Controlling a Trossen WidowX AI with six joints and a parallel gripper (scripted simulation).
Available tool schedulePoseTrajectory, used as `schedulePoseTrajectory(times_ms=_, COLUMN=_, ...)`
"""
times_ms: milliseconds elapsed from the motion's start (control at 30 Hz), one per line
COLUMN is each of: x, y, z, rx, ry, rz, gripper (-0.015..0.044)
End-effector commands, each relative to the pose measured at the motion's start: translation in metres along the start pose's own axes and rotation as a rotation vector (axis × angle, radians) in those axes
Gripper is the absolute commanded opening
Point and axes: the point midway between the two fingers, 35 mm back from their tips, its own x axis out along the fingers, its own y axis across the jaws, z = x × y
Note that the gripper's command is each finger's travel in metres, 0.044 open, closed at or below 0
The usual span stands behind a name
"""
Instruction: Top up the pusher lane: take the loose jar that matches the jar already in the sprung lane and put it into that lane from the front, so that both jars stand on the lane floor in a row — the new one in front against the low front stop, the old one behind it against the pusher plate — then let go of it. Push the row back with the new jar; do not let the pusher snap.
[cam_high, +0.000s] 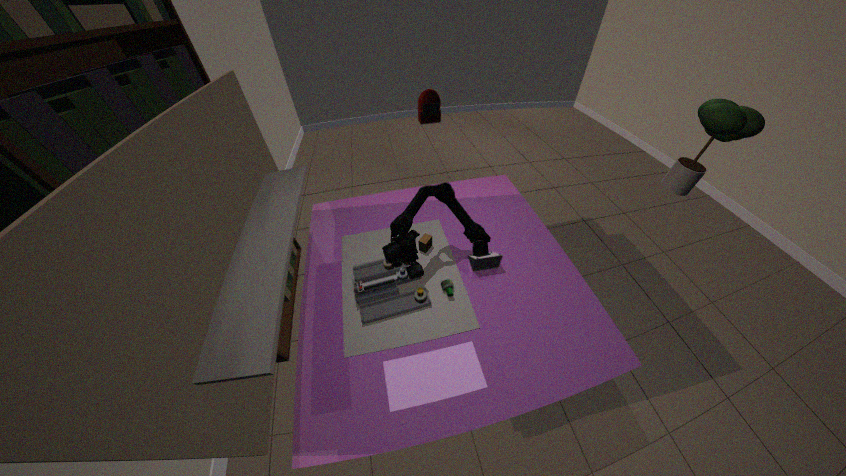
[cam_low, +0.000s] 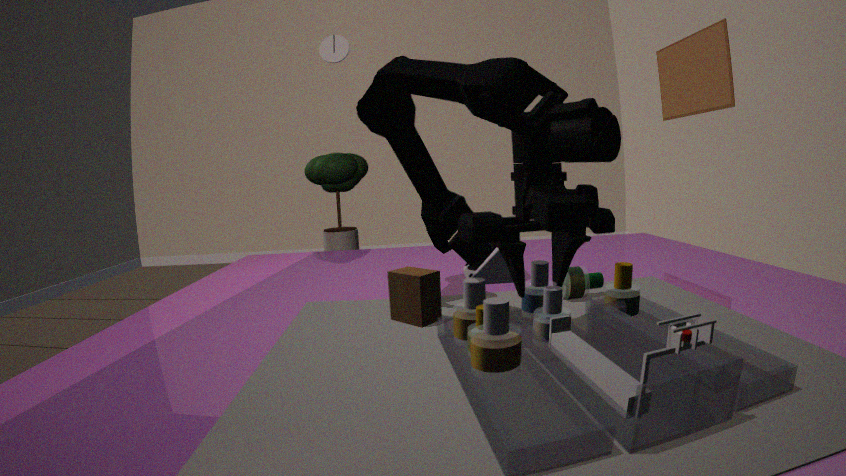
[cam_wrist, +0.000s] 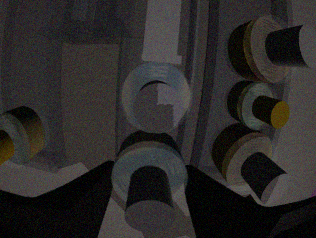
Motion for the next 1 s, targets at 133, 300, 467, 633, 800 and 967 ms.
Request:
schedulePoseTrajectory(times_ms=133, x=0.0028, y=-0.0012, z=0.0043, rx=0.009, ry=-0.016, rz=-0.005, gripper=0.0)
schedulePoseTrajectory(times_ms=300, x=0.0042, y=-0.0013, z=0.0042, rx=0.009, ry=-0.016, rz=-0.005, gripper=0.0)
schedulePoseTrajectory(times_ms=467, x=0.0056, y=-0.0013, z=0.0041, rx=0.009, ry=-0.016, rz=-0.005, gripper=0.0)
schedulePoseTrajectory(times_ms=633, x=0.007, y=-0.0015, z=0.0039, rx=0.009, ry=-0.016, rz=-0.005, gripper=0.0)
schedulePoseTrajectory(times_ms=800, x=0.0084, y=-0.0017, z=0.0037, rx=0.009, ry=-0.016, rz=-0.005, gripper=0.0)
schedulePoseTrajectory(times_ms=967, x=0.0098, y=-0.002, z=0.0035, rx=0.009, ry=-0.016, rz=-0.005, gripper=0.0)
